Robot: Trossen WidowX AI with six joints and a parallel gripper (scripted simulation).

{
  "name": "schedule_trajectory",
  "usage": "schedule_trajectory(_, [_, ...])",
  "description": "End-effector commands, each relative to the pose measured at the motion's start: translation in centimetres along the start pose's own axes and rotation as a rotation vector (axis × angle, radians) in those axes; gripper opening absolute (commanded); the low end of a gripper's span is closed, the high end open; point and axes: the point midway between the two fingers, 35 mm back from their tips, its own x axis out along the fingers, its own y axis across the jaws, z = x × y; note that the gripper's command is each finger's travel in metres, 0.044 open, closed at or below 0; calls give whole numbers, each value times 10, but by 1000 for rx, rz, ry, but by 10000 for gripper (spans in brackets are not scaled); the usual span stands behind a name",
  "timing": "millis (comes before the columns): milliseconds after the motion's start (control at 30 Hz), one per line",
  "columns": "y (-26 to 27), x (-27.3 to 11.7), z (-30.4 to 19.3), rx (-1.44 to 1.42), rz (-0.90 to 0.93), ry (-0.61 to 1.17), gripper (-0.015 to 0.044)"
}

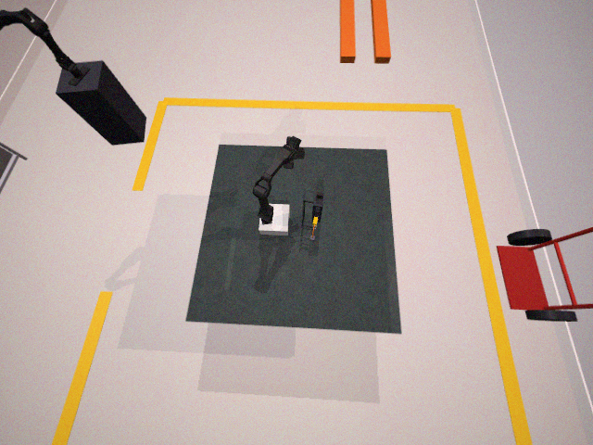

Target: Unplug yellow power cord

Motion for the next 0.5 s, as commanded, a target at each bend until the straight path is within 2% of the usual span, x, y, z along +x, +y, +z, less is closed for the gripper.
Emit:
schedule_trajectory(0, [-4, -17, 39, 102, 22, -108, 160])
schedule_trajectory(467, [-50, -103, 167, 485, 95, -506, 160])
